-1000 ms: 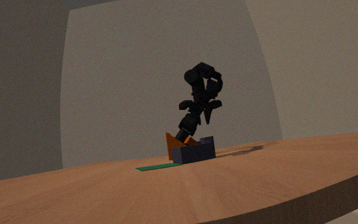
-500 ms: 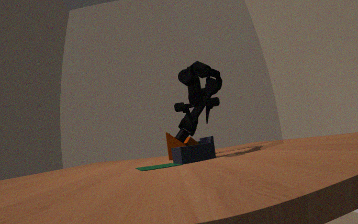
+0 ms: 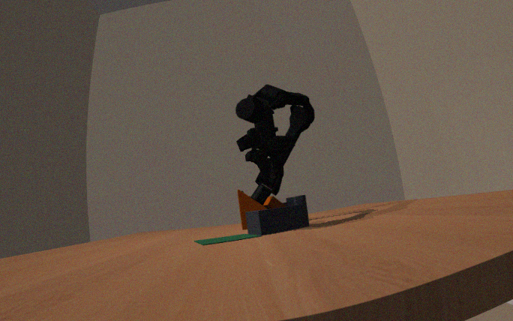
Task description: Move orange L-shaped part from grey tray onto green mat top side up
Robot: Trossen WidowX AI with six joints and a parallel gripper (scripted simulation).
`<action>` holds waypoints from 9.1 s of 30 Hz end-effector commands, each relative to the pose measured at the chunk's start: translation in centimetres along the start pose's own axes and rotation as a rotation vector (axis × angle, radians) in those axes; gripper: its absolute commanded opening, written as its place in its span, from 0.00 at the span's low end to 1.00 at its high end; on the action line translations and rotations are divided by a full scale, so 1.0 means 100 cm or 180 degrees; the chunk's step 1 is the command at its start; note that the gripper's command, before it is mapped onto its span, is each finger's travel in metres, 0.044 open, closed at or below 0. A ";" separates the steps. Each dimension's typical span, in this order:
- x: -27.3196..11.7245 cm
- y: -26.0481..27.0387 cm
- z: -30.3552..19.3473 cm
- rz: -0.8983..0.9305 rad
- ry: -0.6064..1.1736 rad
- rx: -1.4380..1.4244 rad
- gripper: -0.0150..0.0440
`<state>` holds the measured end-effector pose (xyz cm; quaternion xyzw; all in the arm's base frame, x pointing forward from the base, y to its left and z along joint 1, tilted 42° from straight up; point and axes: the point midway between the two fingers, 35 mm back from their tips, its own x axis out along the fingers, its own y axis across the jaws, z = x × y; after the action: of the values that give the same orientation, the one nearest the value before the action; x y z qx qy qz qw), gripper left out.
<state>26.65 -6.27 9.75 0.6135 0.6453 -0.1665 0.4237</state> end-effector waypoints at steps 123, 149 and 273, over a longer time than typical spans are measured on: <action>-0.007 0.002 0.005 -0.0003 -0.0015 0.0179 0.25; -0.013 -0.006 0.055 -0.0003 -0.0023 0.0176 0.25; -0.017 -0.022 0.168 -0.0004 -0.0046 0.0168 0.93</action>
<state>30.52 -18.42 -1.57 0.6229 0.6425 -0.1864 0.4054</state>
